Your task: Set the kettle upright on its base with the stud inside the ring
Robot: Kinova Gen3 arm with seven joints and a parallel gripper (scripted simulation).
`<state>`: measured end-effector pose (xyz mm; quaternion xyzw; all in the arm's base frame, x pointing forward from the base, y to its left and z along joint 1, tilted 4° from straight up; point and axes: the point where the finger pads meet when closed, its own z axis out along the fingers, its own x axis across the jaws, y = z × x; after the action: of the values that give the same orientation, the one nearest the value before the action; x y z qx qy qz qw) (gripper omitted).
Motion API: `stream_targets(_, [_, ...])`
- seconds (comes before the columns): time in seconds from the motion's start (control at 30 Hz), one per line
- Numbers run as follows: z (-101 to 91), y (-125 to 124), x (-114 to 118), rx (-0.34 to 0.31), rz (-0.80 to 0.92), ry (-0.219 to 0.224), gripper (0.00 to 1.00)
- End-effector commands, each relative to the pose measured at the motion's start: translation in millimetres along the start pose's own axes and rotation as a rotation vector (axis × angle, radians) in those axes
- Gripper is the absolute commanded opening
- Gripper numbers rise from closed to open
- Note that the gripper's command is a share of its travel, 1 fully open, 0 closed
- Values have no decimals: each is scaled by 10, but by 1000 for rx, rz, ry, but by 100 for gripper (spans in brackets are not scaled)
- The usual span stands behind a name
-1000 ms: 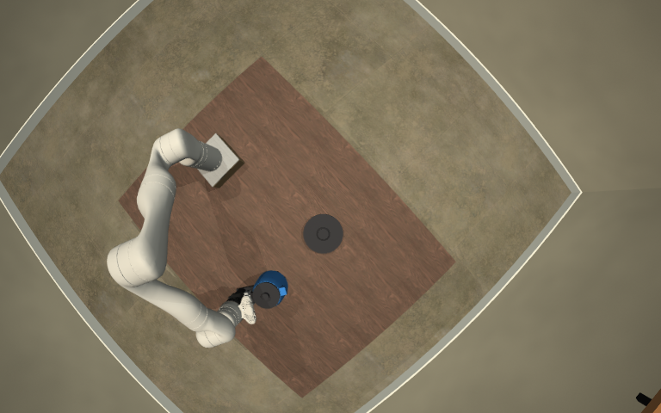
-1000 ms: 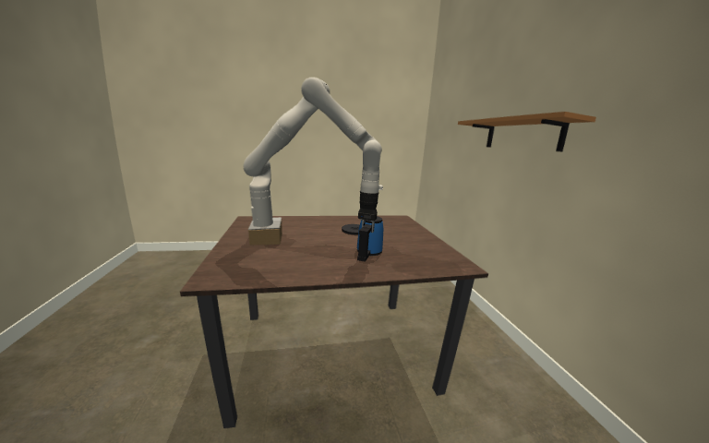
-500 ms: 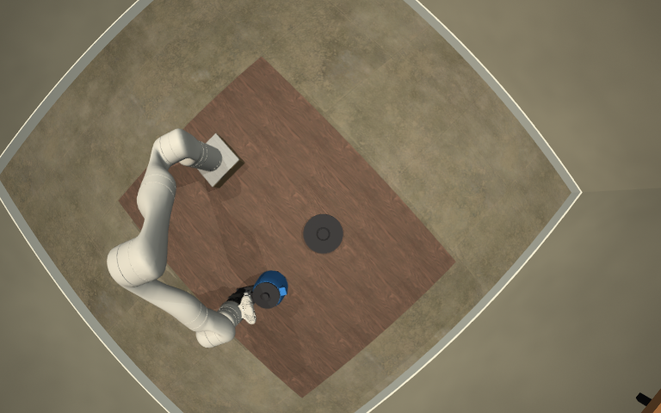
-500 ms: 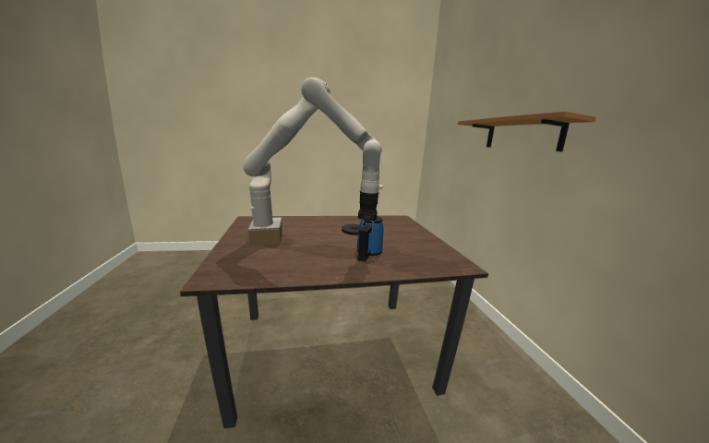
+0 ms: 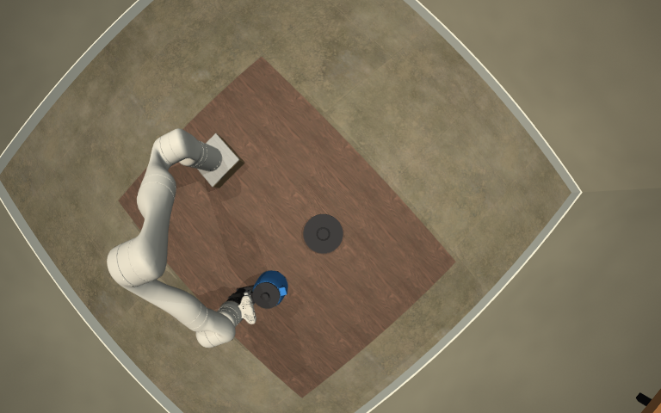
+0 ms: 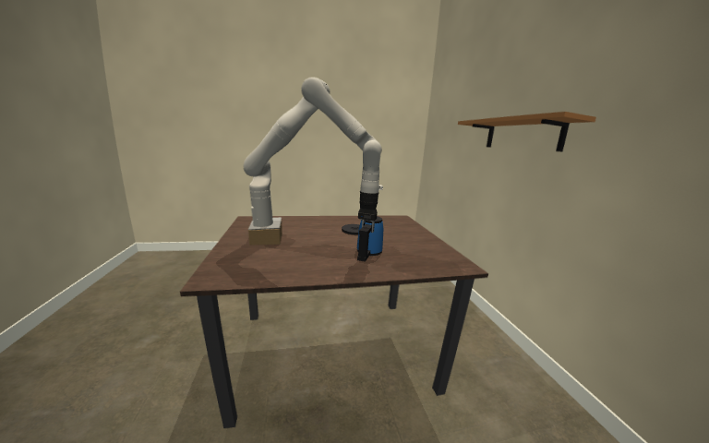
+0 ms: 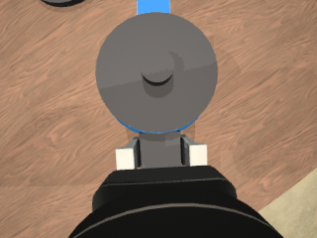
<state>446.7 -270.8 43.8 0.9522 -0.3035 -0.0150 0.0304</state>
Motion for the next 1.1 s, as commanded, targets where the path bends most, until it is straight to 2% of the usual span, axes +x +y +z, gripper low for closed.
stream_targets(0.0, [-22,-1,7,0,0,3,0])
stream_targets(0.3, [-84,-1,7,0,0,3,0])
stream_targets(1.07, [-422,-1,6,0,0,3,0])
